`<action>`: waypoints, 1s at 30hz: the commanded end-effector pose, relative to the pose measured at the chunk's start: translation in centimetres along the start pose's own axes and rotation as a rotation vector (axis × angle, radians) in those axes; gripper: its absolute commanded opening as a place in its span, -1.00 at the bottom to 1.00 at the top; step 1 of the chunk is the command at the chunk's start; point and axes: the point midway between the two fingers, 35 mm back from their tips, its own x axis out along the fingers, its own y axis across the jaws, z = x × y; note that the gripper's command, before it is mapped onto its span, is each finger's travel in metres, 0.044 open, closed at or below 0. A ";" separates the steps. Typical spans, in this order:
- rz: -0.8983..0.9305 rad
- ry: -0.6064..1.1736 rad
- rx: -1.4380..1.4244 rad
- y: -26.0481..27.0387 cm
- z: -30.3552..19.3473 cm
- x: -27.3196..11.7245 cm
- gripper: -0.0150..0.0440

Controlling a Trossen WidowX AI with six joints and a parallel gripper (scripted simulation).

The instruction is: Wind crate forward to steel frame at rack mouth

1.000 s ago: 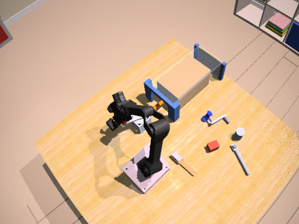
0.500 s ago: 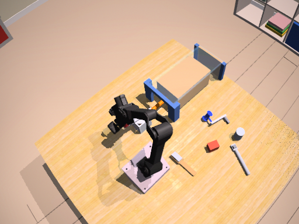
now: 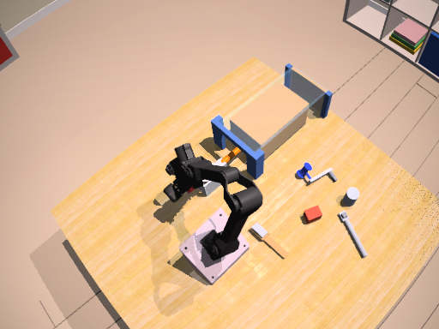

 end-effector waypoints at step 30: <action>-0.013 0.035 0.001 -3.1 -5.8 -2.4 -0.49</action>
